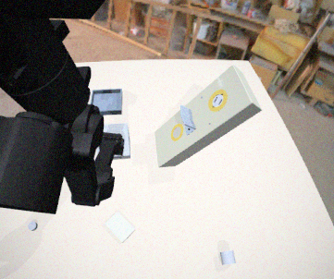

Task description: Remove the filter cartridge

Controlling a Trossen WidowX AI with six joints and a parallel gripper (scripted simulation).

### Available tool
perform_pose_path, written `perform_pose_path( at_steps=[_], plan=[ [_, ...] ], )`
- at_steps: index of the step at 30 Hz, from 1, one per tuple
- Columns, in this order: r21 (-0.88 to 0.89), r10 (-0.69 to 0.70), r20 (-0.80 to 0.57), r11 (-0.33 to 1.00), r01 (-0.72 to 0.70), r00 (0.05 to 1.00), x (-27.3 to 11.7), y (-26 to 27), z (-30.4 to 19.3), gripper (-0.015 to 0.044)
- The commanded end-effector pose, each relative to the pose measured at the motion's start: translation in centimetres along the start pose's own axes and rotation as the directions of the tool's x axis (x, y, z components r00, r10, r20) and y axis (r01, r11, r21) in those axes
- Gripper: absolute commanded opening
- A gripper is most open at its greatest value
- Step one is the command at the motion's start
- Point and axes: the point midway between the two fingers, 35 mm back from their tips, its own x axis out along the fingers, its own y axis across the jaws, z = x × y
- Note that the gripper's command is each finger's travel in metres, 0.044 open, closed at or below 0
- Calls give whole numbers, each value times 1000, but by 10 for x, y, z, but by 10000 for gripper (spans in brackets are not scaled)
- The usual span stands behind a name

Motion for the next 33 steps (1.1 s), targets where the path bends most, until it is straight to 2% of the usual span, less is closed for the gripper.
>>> perform_pose_path(
  at_steps=[1,6,12,18,23,28,33],
  plan=[
    [1,-4,-8,1000,4,1000,0,0,-3,374],
    [9,-97,-231,995,101,968,-7,-12,-76,242],
    [-50,-223,-515,972,231,828,-40,-29,-172,92],
    [-177,-341,-731,931,319,591,-97,-46,-255,92],
    [-321,-432,-838,885,337,335,-161,-59,-310,92],
    [-476,-510,-859,831,288,52,-235,-71,-348,92],
    [-616,-577,-783,771,160,-235,-317,-80,-367,92]
  ],
)
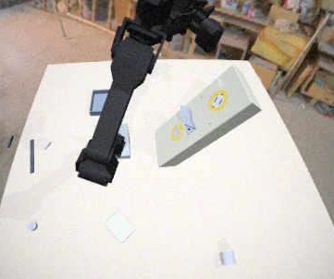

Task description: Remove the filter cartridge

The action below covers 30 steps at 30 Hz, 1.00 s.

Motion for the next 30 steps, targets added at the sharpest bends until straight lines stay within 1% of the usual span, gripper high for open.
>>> perform_pose_path(
  at_steps=[1,5,8,11,13,21,30],
  plan=[
    [-92,-122,-173,990,108,977,17,-13,-54,92],
    [-245,-277,-339,949,200,899,23,-33,-115,92],
    [-381,-400,-431,893,239,809,19,-50,-157,92],
    [-543,-537,-490,804,241,687,9,-72,-199,92],
    [-611,-592,-499,759,228,633,3,-81,-215,92],
    [-619,-598,-500,753,225,626,2,-82,-217,92],
    [-616,-596,-504,755,224,625,11,-89,-223,92]
  ],
)
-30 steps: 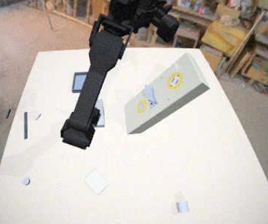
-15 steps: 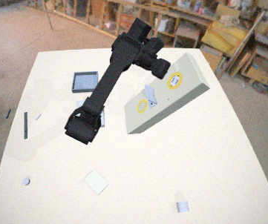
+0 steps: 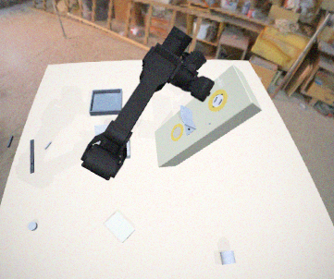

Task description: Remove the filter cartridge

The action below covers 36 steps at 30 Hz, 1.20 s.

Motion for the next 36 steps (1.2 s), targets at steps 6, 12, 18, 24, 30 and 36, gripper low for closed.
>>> perform_pose_path(
  at_steps=[6,12,18,24,30,36],
  plan=[
    [-9,6,-6,1000,-6,1000,15,2,-1,92],
    [-8,5,-6,1000,-6,1000,25,2,-1,92],
    [-8,3,-5,1000,-3,1000,34,1,-1,92],
    [-9,0,-3,1000,0,1000,44,0,-2,92],
    [-9,-2,-2,1000,2,1000,48,0,-3,92],
    [-9,-2,-2,1000,2,1000,48,1,-3,92]
  ],
)
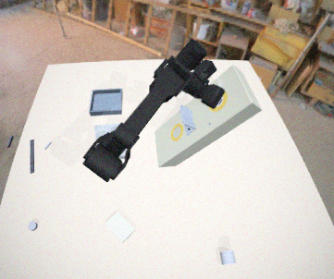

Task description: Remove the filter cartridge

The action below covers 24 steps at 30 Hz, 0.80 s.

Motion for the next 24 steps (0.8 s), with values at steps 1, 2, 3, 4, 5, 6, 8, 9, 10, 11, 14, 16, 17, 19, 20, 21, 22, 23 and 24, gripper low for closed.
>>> perform_pose_path(
  at_steps=[1,2,3,4,5,6,8,9,10,11,14,16,17,19,20,21,22,23,24],
  plan=[
    [-8,6,1,1000,-6,1000,1,2,0,92],
    [-8,6,1,1000,-6,1000,1,2,0,92],
    [-8,6,1,1000,-6,1000,1,2,0,92],
    [-8,6,1,1000,-6,1000,1,2,0,92],
    [-8,6,1,1000,-6,1000,1,2,0,92],
    [-8,6,1,1000,-6,1000,1,2,0,92],
    [-8,6,1,1000,-6,1000,1,2,0,92],
    [-8,6,1,1000,-6,1000,1,2,1,92],
    [-8,6,1,1000,-6,1000,1,2,1,92],
    [-8,6,1,1000,-6,1000,1,2,1,92],
    [-8,6,1,1000,-6,1000,1,2,1,92],
    [-8,6,1,1000,-6,1000,1,2,1,92],
    [-8,6,1,1000,-6,1000,2,2,1,92],
    [-8,6,1,1000,-6,1000,3,2,1,92],
    [-8,6,1,1000,-6,1000,4,2,1,92],
    [-8,6,1,1000,-6,1000,4,2,1,92],
    [-8,6,1,1000,-6,1000,4,2,1,92],
    [-8,6,1,1000,-6,1000,4,2,1,92],
    [-8,6,1,1000,-6,1000,4,2,0,92]
  ],
)
